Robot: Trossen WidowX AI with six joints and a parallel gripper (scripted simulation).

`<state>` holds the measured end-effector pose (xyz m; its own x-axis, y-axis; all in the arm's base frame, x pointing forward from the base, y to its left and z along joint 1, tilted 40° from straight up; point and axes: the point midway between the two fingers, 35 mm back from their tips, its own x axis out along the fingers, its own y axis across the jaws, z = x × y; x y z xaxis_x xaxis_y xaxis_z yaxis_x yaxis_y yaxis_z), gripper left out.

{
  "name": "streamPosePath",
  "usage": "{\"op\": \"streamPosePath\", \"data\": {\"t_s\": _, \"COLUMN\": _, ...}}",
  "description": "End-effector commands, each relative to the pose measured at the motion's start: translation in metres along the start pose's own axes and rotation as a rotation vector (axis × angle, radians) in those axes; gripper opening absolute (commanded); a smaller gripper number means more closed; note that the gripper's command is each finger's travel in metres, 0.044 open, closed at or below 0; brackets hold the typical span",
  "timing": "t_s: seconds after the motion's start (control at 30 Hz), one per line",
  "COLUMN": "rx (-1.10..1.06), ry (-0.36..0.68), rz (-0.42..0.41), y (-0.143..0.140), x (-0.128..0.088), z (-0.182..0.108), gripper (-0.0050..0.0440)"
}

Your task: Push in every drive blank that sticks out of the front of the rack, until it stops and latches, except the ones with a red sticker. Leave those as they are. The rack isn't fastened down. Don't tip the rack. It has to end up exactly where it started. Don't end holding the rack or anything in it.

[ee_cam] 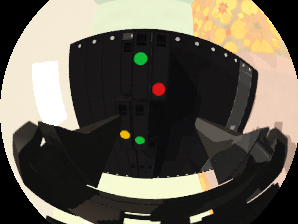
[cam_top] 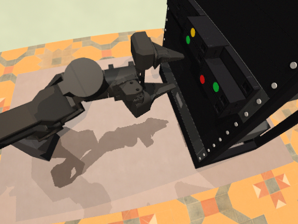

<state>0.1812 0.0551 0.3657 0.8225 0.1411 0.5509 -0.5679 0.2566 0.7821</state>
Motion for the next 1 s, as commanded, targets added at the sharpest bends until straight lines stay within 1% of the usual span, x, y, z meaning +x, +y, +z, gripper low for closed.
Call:
{"op": "streamPosePath", "data": {"t_s": 0.0, "rx": 0.012, "ry": -0.005, "rz": 0.027, "y": 0.008, "x": 0.001, "z": 0.011, "gripper": 0.044}}
{"op": "streamPosePath", "data": {"t_s": 0.3, "rx": 0.012, "ry": -0.005, "rz": 0.027, "y": 0.006, "x": 0.0, "z": 0.02, "gripper": 0.044}}
{"op": "streamPosePath", "data": {"t_s": 0.97, "rx": 0.012, "ry": -0.005, "rz": 0.027, "y": 0.004, "x": 0.0, "z": 0.028, "gripper": 0.044}}
